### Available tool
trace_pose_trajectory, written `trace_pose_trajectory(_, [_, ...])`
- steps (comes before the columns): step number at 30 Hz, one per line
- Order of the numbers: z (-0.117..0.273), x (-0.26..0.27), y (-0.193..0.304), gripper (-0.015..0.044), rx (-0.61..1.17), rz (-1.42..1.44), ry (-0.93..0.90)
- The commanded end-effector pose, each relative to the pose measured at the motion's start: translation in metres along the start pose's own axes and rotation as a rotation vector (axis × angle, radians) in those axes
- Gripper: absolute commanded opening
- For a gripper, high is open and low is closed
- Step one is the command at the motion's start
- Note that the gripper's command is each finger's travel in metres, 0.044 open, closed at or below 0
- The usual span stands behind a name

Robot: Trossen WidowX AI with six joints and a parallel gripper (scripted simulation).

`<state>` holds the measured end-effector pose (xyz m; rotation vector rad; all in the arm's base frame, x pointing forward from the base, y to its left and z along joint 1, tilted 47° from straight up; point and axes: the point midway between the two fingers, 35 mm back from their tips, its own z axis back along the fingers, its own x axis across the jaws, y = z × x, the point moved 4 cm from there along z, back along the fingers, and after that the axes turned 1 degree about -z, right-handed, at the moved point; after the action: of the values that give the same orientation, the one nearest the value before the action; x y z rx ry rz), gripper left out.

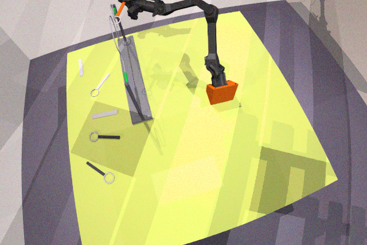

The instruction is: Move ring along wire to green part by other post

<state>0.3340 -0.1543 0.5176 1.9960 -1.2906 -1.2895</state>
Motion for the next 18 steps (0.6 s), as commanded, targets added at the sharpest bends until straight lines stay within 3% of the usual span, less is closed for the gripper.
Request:
trace_pose_trajectory(1, [0.002,0.015,-0.002,-0.015,0.009,-0.073,-0.047])
trace_pose_trajectory(18, [0.016,0.061,-0.015,-0.015,0.055,-0.385,-0.223])
